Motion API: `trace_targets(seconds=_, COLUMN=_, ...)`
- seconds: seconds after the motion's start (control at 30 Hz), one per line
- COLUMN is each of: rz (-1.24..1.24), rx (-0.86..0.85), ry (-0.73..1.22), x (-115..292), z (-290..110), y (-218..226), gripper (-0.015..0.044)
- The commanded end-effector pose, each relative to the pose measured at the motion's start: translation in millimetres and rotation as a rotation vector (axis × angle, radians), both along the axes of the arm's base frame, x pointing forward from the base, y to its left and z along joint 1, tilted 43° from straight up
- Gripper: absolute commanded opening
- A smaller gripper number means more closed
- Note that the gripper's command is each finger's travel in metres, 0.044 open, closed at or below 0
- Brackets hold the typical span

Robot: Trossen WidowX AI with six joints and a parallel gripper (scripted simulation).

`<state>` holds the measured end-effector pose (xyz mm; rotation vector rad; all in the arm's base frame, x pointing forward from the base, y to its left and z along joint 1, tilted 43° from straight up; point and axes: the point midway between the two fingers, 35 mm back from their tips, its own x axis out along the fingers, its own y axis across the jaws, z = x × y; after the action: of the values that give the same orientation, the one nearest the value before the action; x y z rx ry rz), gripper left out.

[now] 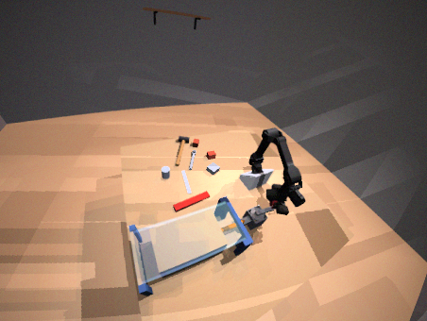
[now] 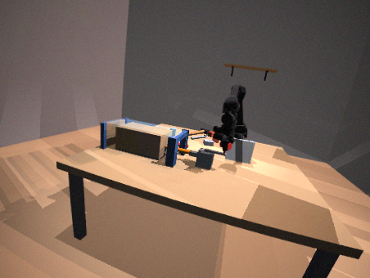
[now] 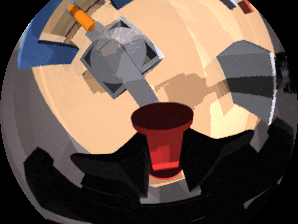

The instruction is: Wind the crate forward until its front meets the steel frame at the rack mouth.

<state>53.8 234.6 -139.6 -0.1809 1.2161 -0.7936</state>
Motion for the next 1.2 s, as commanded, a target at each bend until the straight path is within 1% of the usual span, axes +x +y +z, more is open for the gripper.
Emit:
trace_targets(seconds=0.0, rz=0.0, rx=-0.026, ry=-0.006, x=1.8, z=7.7, y=-12.1, gripper=0.0)
trace_targets(seconds=0.23, rz=0.0, rx=-0.027, ry=-0.006, x=4.0, z=14.5, y=-19.8, gripper=0.0)
trace_targets(seconds=0.4, rz=0.0, rx=-0.029, ry=-0.007, x=12.0, z=28.7, y=-35.1, gripper=0.0)
trace_targets(seconds=1.17, rz=0.0, rx=-0.032, ry=-0.009, x=32.2, z=48.0, y=-53.9, gripper=0.0)
